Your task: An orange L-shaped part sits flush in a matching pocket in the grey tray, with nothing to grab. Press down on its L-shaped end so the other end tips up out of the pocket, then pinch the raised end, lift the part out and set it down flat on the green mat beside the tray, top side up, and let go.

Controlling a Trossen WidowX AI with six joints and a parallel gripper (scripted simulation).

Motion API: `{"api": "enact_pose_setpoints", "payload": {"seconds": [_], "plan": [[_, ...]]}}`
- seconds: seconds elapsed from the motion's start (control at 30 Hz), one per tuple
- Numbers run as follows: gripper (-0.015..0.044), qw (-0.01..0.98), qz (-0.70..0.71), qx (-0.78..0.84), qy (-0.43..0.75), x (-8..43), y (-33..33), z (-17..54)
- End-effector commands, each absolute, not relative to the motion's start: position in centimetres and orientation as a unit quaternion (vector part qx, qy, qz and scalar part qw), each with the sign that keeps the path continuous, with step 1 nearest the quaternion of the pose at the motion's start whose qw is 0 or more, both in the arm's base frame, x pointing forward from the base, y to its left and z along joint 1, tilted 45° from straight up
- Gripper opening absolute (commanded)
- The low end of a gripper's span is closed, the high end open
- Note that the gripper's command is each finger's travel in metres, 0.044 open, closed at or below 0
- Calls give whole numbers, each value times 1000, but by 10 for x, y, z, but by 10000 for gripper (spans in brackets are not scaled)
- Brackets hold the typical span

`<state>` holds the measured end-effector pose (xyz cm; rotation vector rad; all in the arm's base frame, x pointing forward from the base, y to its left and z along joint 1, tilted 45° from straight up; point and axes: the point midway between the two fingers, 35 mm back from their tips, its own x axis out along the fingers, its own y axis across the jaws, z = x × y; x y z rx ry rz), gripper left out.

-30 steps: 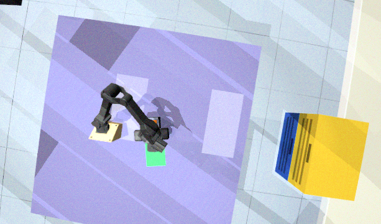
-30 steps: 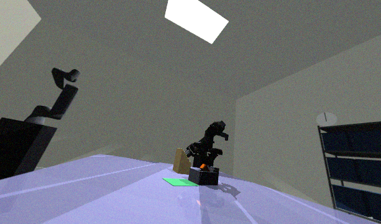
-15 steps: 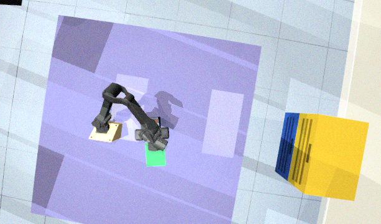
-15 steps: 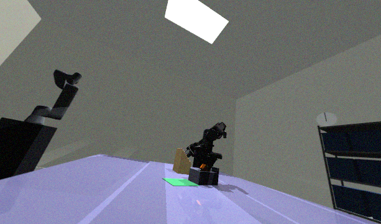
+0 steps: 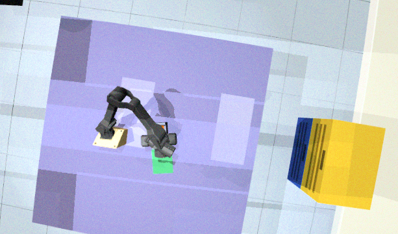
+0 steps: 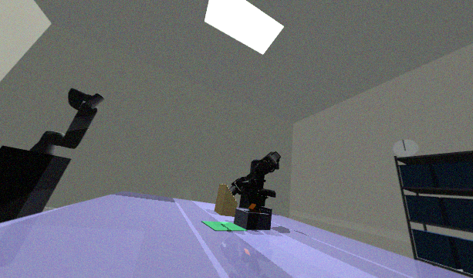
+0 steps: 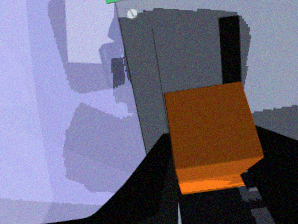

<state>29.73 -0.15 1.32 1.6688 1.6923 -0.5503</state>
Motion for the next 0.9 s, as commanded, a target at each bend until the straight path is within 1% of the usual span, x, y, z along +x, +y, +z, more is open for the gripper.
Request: {"api": "enact_pose_setpoints", "payload": {"seconds": [0.0, 0.07, 0.1, 0.87], "plan": [[69, 345, -211, 642, 652, 297, -2, 13], [16, 345, -211, 642, 652, 297, -2, 13], [0, 345, -211, 642, 652, 297, -2, 13], [0, 341, -212, 643, 652, 295, -20, 33]]}}
